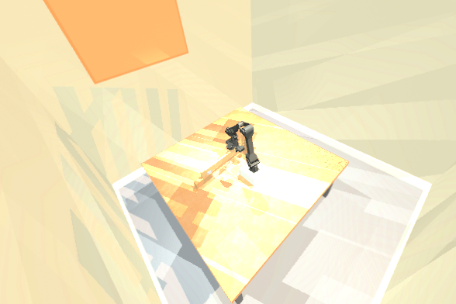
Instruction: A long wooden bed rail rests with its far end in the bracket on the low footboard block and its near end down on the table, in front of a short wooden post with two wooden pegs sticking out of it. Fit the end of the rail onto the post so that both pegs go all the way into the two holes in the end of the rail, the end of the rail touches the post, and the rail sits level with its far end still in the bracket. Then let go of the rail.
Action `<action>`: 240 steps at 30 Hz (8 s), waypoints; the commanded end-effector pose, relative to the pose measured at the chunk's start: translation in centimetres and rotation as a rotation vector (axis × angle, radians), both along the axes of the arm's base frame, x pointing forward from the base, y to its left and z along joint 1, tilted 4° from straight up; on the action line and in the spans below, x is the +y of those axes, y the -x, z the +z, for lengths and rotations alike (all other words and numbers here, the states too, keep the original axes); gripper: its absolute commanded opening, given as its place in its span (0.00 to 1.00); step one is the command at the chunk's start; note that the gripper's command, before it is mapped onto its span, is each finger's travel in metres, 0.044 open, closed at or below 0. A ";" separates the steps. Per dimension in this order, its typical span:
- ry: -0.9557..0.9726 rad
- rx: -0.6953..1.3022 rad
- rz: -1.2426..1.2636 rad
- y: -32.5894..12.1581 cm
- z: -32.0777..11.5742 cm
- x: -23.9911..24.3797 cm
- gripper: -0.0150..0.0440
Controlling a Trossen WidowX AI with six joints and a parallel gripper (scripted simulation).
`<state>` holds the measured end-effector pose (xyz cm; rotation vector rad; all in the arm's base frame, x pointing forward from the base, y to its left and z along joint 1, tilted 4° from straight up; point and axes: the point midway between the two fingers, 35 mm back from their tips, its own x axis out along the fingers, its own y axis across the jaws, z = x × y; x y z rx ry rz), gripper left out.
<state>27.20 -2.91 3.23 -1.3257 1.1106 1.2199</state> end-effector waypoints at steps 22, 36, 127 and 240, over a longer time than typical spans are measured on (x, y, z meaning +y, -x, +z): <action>-0.004 -0.016 -0.001 -0.1 1.7 0.1 0.25; -0.004 -0.016 -0.001 -0.1 1.8 0.1 0.25; -0.003 -0.016 -0.001 -0.1 1.5 -1.4 0.25; 0.000 -0.016 -0.001 -0.4 1.5 -4.8 0.25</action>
